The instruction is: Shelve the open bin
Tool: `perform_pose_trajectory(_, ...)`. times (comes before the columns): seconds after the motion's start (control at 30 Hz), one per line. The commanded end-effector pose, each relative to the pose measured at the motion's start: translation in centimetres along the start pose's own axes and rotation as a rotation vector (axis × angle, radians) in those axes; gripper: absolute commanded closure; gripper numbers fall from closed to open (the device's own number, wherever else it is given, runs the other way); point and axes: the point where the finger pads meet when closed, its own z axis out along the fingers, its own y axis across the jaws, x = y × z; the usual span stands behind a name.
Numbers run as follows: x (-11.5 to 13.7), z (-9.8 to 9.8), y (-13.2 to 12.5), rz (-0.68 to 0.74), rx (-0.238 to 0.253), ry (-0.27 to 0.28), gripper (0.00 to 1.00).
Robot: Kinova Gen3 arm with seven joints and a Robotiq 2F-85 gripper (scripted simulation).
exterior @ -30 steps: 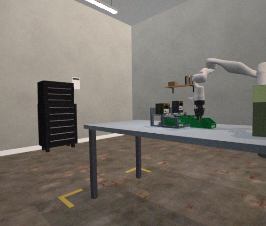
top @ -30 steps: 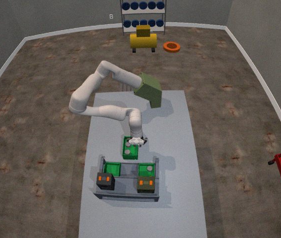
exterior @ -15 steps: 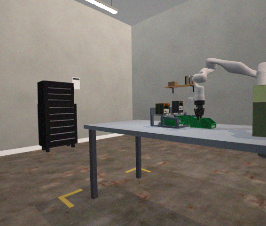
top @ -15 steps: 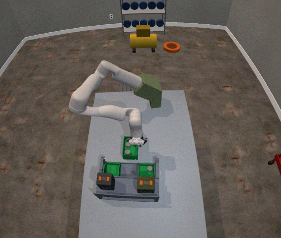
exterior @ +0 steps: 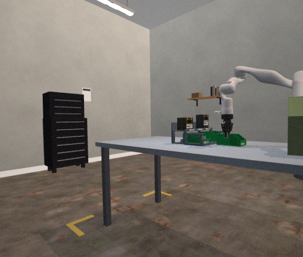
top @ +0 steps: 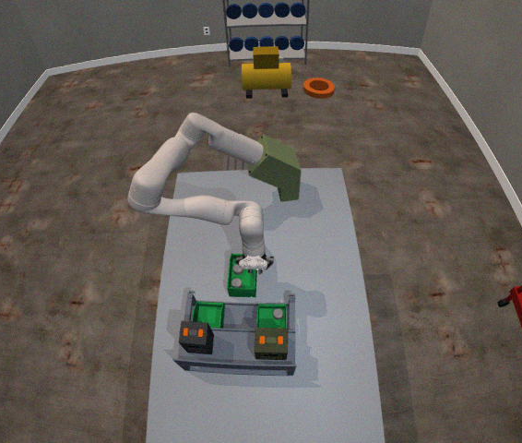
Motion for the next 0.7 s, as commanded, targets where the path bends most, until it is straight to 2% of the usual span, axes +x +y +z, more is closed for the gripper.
perform_pose_trajectory(0.0, 0.1, -0.1, 0.0, 0.000, 0.001, 0.002, 0.65)
perform_pose_trajectory(0.27, 0.1, -0.1, 0.0, 0.000, 0.001, 0.002, 0.65)
perform_pose_trajectory(0.43, 0.0, -4.1, 0.0, 0.000, 0.002, 0.004, 0.65)
perform_pose_trajectory(0.67, 0.0, -4.1, 0.0, 0.000, 0.002, 0.004, 0.65)
